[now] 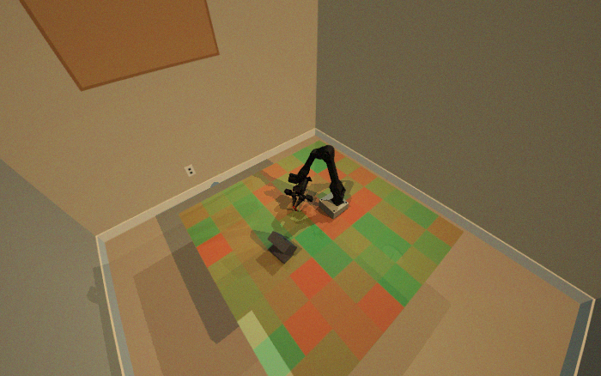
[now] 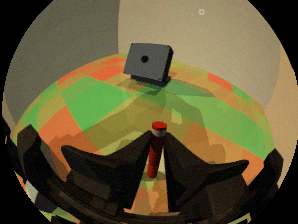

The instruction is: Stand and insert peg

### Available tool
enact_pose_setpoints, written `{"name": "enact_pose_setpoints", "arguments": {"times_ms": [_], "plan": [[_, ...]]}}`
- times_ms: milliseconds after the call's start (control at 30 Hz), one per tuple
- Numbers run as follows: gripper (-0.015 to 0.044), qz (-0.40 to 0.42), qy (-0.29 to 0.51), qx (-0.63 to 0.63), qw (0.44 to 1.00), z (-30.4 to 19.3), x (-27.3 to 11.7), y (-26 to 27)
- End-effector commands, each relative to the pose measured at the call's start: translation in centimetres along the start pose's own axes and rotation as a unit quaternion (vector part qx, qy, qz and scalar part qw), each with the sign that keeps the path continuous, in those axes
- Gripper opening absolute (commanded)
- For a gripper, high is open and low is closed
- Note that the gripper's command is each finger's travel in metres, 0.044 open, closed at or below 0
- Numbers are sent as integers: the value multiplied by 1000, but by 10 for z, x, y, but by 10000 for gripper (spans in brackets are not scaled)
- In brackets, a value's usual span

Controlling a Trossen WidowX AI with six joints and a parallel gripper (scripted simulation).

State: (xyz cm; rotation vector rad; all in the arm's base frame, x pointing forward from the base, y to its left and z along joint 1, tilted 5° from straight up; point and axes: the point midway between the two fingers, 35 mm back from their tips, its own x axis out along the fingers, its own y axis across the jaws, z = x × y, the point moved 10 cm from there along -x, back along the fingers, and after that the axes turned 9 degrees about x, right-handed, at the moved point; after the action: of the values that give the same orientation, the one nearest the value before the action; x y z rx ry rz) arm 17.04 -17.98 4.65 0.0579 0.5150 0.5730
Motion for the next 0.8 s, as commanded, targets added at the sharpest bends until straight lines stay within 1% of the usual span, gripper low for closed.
{"name": "enact_pose_setpoints", "arguments": {"times_ms": [0,667,767], "plan": [[51,3,-17,0,1000,-5,-2,-2],[51,16,-102,0,995,-30,-11,-5],[51,15,-92,0,996,-27,-11,-5]]}}
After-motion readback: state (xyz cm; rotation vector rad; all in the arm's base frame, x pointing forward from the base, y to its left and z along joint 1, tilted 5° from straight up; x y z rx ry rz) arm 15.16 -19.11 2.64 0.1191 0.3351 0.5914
